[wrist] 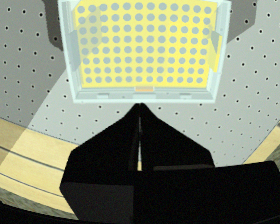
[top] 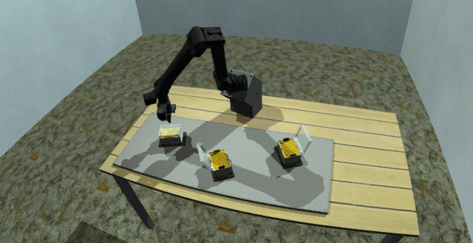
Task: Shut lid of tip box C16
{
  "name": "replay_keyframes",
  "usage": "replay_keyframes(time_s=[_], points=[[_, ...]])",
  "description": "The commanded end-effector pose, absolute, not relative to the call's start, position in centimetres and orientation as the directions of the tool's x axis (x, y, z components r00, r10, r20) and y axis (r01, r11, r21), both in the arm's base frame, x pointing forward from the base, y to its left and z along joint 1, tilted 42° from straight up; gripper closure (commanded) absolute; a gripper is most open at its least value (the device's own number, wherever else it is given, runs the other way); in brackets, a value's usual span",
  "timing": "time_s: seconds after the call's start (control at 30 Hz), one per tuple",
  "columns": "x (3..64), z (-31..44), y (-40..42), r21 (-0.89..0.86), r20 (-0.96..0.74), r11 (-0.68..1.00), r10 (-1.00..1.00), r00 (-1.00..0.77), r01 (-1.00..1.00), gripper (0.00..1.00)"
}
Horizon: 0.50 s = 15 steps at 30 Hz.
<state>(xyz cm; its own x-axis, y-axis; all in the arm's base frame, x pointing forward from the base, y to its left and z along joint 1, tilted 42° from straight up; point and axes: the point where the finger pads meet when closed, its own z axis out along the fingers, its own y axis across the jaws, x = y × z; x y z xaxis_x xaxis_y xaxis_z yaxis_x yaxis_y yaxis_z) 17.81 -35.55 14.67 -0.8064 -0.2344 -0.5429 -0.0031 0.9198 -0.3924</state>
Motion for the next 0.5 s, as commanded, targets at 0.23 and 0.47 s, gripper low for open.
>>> replay_keyframes(time_s=[0.23, 0.47], points=[[16.4, 18.5, -36.3, -0.446, -0.535, 0.895, -0.264, -0.802, 0.003, 1.00], [16.0, 19.0, -36.1, -0.445, -0.535, 0.896, -0.263, -0.803, 0.003, 1.00]])
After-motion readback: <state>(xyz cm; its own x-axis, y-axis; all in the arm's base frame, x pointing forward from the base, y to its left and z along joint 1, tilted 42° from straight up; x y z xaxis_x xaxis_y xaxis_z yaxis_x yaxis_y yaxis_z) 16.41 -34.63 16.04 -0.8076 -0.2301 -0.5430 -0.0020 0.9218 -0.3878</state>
